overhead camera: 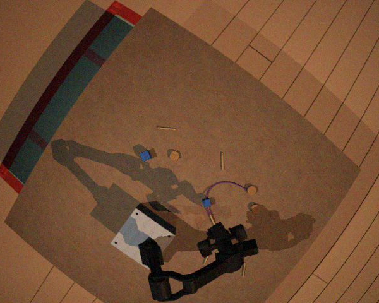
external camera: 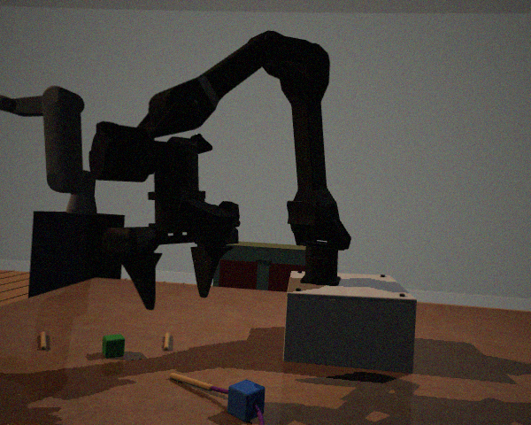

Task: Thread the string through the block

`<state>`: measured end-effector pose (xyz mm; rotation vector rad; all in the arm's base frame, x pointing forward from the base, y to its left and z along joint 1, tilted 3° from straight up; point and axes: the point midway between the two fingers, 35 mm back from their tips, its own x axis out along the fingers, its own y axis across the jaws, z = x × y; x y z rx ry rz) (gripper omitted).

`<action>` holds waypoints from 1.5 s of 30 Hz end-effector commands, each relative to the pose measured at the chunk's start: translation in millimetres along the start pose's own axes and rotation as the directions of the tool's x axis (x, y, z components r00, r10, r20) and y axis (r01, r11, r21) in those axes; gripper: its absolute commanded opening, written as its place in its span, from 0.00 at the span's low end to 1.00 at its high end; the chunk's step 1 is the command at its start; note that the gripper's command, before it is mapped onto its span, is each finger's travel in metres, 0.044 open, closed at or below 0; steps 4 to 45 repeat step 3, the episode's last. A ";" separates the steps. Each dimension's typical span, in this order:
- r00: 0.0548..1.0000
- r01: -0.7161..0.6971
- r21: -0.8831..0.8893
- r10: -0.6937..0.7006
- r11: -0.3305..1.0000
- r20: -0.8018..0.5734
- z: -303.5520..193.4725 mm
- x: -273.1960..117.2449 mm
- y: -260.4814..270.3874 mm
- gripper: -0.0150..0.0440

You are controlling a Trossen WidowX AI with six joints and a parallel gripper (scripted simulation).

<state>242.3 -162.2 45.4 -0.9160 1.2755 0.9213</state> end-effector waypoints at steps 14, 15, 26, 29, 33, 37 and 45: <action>1.000 0.001 0.000 -0.001 1.000 0.000 0.0 -0.2 0.0 1.00; 1.000 0.001 0.000 -0.001 1.000 0.000 0.0 -0.2 0.0 1.00; 1.000 0.001 0.000 -0.001 1.000 0.000 0.0 -0.2 0.0 1.00; 1.000 0.001 0.000 -0.001 1.000 0.000 0.0 -0.2 0.0 1.00; 1.000 0.001 0.000 -0.001 1.000 0.000 0.0 -0.2 0.0 1.00; 1.000 0.001 0.000 -0.001 1.000 0.000 0.0 -0.2 0.0 1.00; 1.000 0.001 0.000 -0.001 1.000 0.000 0.0 -0.2 0.0 1.00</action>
